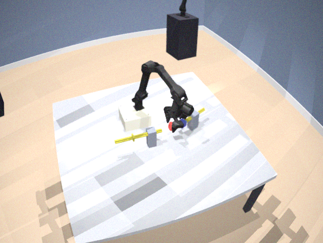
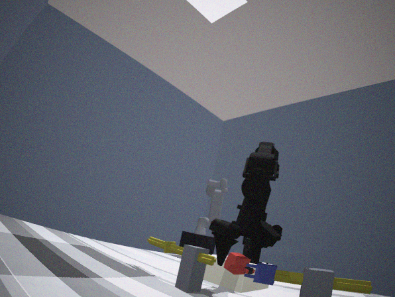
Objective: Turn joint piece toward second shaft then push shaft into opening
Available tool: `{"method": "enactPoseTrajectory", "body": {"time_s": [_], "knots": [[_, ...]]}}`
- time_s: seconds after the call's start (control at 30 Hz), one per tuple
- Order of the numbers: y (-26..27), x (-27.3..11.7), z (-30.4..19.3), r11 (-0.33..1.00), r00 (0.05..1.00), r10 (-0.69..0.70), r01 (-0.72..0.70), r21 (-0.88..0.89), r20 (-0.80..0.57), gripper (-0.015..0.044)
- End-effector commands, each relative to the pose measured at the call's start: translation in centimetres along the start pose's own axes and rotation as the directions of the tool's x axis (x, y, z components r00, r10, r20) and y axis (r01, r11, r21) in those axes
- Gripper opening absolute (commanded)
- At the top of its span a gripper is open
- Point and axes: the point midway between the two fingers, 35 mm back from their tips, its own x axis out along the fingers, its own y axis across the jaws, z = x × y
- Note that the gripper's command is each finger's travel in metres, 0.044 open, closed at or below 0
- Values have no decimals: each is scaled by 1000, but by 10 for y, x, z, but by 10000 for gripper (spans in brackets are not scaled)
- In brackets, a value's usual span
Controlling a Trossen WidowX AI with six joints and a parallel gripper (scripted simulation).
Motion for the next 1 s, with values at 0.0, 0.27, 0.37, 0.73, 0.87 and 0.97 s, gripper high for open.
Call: {"method": "enactPoseTrajectory", "body": {"time_s": [0.0,0.27,0.37,0.73,0.87,0.97], "knots": [[0,0,0,1000,1000,0,0,6,1,440],[-4,-22,-4,968,999,4,-12,252,33,440],[-6,-31,-5,937,999,5,-21,349,47,440],[-8,-64,-13,744,995,7,-69,665,95,440],[-8,-76,-17,646,994,7,-90,758,113,440],[-8,-85,-20,565,992,7,-108,818,126,440]]}}
